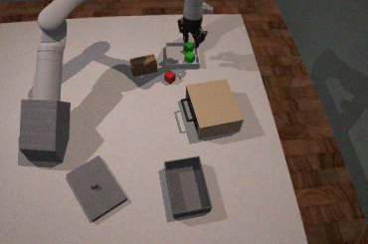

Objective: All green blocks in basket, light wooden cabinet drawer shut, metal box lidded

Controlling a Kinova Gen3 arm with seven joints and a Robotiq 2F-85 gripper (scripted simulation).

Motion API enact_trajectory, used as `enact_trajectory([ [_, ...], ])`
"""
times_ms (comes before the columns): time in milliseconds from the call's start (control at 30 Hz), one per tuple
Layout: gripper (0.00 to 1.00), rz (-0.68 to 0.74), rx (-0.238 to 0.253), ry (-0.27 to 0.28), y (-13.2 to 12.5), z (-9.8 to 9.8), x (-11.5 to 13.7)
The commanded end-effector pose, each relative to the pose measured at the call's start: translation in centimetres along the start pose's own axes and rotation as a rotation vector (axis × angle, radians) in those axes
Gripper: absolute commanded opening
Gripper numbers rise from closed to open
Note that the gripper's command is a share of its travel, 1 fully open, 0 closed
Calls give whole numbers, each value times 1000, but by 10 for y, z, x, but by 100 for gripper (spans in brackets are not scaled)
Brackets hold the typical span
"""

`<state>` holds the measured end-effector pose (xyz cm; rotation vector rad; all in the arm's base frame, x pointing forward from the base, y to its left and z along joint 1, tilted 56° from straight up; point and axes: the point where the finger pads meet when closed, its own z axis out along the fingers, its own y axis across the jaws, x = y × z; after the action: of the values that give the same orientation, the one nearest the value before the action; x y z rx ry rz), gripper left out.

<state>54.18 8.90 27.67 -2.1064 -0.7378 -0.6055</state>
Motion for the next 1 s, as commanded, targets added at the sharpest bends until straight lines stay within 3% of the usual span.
enact_trajectory([
  [0,58,0,-1,1,0,-13,0],
  [533,58,0,-1,1,0,-58,0],
  [967,58,0,-1,1,0,-69,0],
])
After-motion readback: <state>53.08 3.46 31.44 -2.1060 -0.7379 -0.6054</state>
